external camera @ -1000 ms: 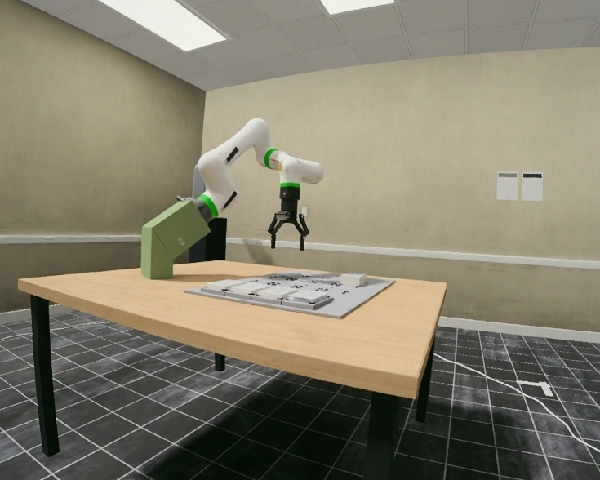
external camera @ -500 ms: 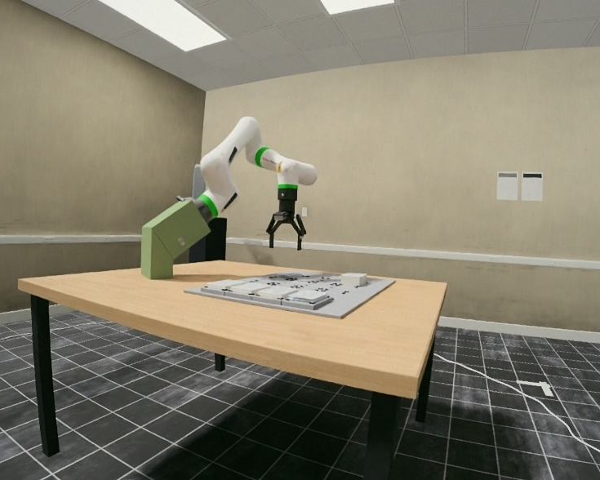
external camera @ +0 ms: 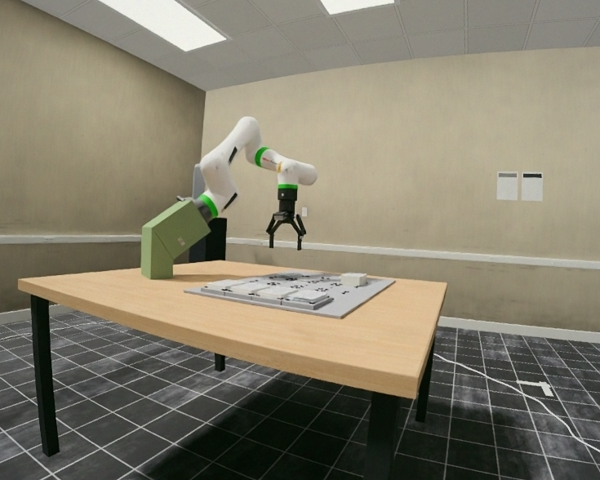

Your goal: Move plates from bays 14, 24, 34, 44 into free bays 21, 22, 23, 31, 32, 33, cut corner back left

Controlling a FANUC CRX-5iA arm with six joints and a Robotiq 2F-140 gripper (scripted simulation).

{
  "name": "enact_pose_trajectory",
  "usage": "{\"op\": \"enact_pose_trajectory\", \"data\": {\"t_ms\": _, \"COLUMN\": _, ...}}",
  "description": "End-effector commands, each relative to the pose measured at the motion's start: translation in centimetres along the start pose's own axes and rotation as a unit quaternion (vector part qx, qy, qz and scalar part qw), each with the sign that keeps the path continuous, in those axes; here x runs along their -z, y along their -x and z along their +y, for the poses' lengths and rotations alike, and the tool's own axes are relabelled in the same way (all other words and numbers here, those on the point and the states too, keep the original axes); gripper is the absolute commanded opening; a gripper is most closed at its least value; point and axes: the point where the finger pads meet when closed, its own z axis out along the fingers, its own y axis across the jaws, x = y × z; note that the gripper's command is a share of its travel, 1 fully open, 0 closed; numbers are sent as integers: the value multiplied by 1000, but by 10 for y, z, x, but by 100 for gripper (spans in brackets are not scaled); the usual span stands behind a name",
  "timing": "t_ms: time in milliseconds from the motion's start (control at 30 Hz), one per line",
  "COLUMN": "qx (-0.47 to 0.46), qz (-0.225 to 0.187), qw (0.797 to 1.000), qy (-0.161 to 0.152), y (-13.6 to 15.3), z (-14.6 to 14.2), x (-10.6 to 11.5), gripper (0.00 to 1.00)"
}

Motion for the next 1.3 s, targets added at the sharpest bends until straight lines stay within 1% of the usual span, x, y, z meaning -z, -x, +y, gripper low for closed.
{"op": "enact_pose_trajectory", "data": {"t_ms": 0, "qx": 0, "qz": 0, "qw": 1000, "qy": 0, "y": 0, "z": 0, "x": 0, "gripper": 100}}
{"op": "enact_pose_trajectory", "data": {"t_ms": 867, "qx": 0, "qz": 0, "qw": 1000, "qy": 0, "y": 0, "z": 0, "x": 0, "gripper": 100}}
{"op": "enact_pose_trajectory", "data": {"t_ms": 1067, "qx": 0, "qz": 0, "qw": 1000, "qy": 0, "y": -24, "z": 0, "x": 1, "gripper": 100}}
{"op": "enact_pose_trajectory", "data": {"t_ms": 1133, "qx": 0, "qz": 0, "qw": 1000, "qy": 0, "y": -24, "z": 0, "x": 1, "gripper": 100}}
{"op": "enact_pose_trajectory", "data": {"t_ms": 1267, "qx": 0, "qz": 0, "qw": 1000, "qy": 0, "y": -40, "z": 0, "x": 2, "gripper": 100}}
